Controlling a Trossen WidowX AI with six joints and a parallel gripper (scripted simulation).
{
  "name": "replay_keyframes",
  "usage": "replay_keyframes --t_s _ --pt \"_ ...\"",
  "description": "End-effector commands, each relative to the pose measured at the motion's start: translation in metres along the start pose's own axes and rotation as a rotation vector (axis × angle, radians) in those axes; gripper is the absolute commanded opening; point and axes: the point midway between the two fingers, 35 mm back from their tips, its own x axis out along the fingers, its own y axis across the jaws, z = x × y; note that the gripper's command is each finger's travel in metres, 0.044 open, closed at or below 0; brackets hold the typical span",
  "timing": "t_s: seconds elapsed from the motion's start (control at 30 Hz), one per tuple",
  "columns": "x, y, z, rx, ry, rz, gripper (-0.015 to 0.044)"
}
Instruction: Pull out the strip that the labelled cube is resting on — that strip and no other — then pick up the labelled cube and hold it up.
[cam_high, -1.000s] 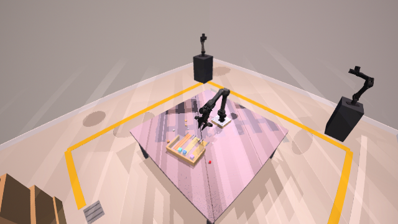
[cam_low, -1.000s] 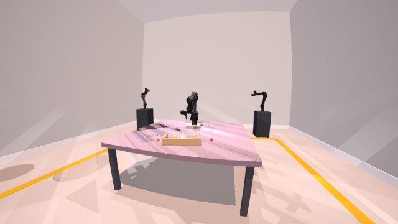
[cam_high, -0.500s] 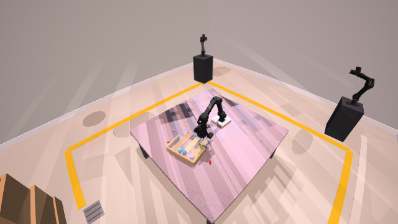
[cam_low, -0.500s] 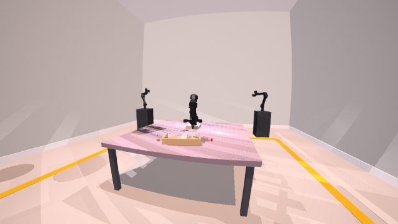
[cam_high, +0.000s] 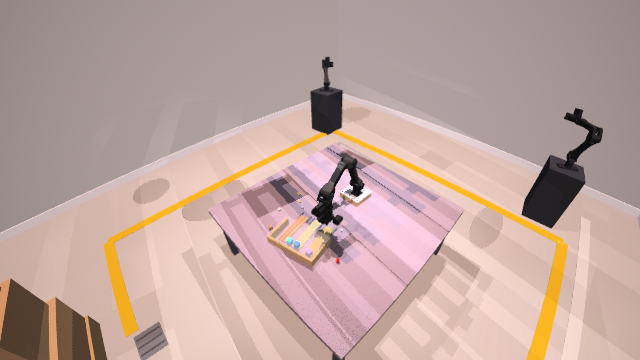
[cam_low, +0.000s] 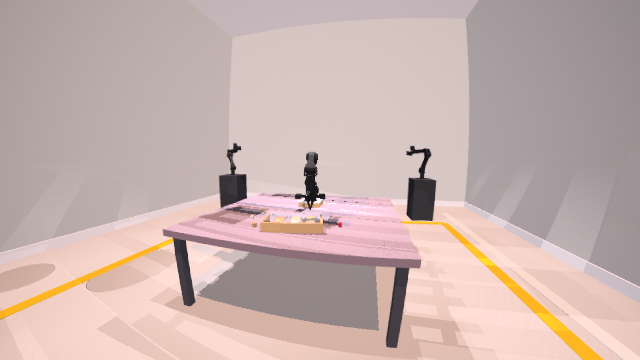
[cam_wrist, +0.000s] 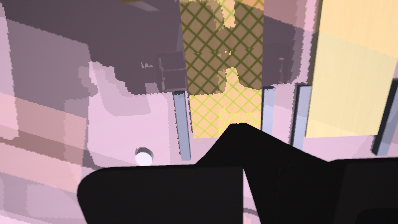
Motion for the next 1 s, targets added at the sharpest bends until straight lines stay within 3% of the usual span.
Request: replay_keyframes --t_s 0.0,0.97 --pt "0.008 0.001 -0.001 -0.002 0.005 0.002 0.0000" --pt "0.052 0.003 -0.004 -0.002 0.005 0.003 0.0000"
